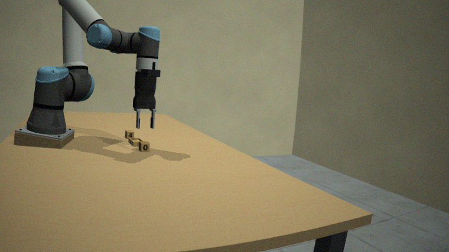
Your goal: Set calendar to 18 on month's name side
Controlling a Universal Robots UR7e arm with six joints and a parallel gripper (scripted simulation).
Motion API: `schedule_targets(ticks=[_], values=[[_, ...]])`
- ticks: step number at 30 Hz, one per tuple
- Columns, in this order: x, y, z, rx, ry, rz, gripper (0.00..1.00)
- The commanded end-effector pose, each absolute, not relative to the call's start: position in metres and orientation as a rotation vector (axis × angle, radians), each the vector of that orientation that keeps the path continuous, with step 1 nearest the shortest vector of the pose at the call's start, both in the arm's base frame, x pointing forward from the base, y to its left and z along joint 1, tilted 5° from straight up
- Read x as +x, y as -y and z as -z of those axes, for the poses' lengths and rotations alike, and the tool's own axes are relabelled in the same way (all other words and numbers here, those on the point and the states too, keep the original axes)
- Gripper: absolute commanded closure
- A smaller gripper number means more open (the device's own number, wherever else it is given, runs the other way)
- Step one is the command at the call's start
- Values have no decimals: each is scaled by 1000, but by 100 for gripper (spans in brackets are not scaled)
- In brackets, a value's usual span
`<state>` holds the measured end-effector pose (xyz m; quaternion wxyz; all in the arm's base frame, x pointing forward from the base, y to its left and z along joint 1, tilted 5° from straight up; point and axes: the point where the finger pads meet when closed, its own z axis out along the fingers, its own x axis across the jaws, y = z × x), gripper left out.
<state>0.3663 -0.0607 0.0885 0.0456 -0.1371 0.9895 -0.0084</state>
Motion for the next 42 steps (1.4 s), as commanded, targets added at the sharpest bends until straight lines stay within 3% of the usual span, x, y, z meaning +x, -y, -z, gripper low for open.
schedule_targets(ticks=[1,9,10,42], values=[[365,61,-102,-419,-3021,26,10],[364,61,-108,-419,-3021,26,10],[364,61,-108,-419,-3021,26,0],[365,36,-107,-679,-2977,37,0]])
